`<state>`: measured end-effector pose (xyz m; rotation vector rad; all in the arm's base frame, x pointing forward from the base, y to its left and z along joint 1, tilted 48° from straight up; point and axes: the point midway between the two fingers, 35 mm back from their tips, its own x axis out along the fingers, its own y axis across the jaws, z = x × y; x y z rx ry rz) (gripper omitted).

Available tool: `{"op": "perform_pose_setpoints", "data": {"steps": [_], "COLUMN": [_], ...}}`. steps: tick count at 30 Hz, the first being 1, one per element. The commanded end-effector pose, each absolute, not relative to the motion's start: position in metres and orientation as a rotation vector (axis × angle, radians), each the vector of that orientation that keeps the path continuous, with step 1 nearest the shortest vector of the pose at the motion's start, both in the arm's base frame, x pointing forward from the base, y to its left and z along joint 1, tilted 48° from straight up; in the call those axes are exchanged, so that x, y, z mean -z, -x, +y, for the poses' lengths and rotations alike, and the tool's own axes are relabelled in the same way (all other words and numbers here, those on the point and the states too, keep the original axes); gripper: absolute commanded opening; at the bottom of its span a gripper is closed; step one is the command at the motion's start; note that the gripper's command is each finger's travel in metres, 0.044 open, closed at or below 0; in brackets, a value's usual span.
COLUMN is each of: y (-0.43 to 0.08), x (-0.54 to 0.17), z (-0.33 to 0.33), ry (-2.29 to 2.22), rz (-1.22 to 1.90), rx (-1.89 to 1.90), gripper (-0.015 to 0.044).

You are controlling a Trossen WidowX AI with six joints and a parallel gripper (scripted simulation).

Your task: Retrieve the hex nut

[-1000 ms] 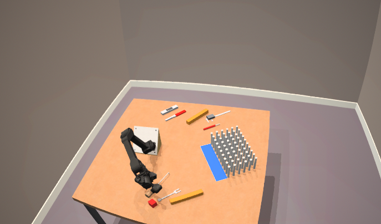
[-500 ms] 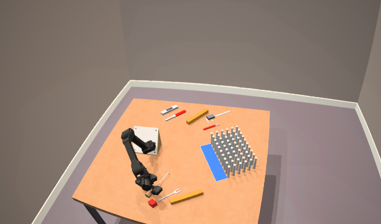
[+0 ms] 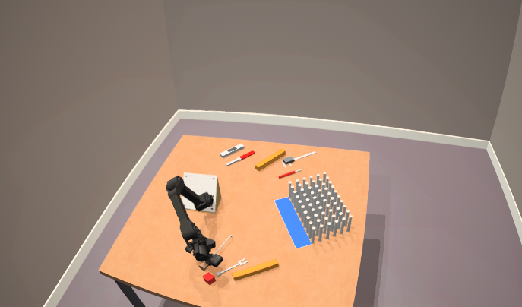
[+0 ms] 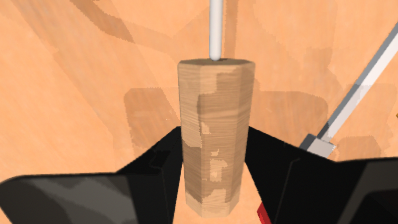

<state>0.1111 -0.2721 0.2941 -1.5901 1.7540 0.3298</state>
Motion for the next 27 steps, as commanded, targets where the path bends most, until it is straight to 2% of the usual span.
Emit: {"op": "perform_pose_setpoints", "data": {"steps": [1,12,27], "y": [-0.112,-0.108,-0.110], "x": [-0.307,-0.332,-0.328], "z": [-0.261,-0.231,-0.235], "ry": [1.593,1.574,1.217], "rz": [1.754,1.753,1.660], "rx": [-0.318,-0.293,0.129], "gripper": [0.0000,0.0000,0.0000]}}
